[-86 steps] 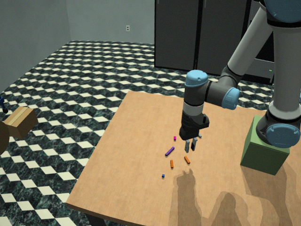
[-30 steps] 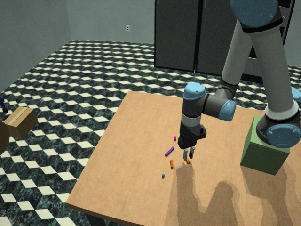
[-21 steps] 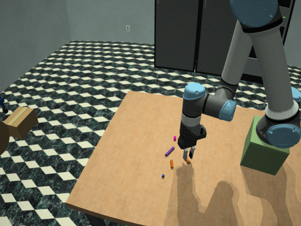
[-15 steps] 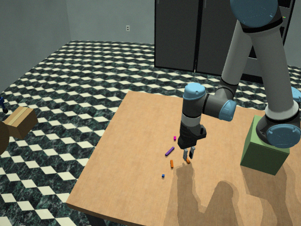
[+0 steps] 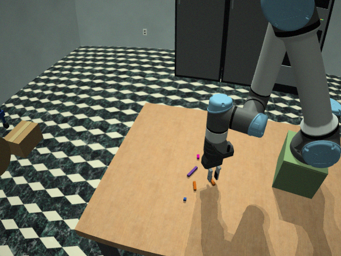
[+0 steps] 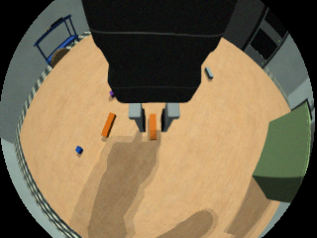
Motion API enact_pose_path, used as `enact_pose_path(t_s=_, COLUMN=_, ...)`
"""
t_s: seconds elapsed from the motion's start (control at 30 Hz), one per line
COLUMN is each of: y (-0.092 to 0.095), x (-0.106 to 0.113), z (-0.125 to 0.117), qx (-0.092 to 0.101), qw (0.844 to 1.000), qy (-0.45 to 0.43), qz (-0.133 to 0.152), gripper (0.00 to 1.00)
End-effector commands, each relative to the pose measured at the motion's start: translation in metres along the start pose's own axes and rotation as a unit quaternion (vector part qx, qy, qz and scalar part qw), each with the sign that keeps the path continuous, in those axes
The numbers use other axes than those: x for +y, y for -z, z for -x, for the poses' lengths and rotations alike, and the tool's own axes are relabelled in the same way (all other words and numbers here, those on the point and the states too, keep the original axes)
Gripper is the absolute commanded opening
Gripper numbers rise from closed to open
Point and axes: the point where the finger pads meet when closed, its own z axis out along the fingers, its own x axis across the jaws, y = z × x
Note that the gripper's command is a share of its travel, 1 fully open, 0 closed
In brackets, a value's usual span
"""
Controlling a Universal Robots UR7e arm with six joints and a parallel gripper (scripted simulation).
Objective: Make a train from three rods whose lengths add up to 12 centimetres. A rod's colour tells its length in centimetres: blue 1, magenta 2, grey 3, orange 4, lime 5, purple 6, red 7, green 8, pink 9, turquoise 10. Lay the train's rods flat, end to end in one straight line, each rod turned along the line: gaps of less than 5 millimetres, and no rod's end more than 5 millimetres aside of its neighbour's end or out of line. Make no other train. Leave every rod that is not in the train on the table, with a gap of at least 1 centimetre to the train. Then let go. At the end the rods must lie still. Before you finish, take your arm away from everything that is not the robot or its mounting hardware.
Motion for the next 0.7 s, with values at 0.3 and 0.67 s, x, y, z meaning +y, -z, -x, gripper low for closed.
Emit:
enact_pose_path(t_s=0.3, y=-0.001, x=0.0, z=0.0, qx=0.0, qw=1.0, qy=0.0, qz=0.0, gripper=0.54)
enact_pose_path(t_s=0.67, y=-0.01, x=0.0, z=0.0, qx=0.0, qw=1.0, qy=0.0, qz=0.0, gripper=0.54)
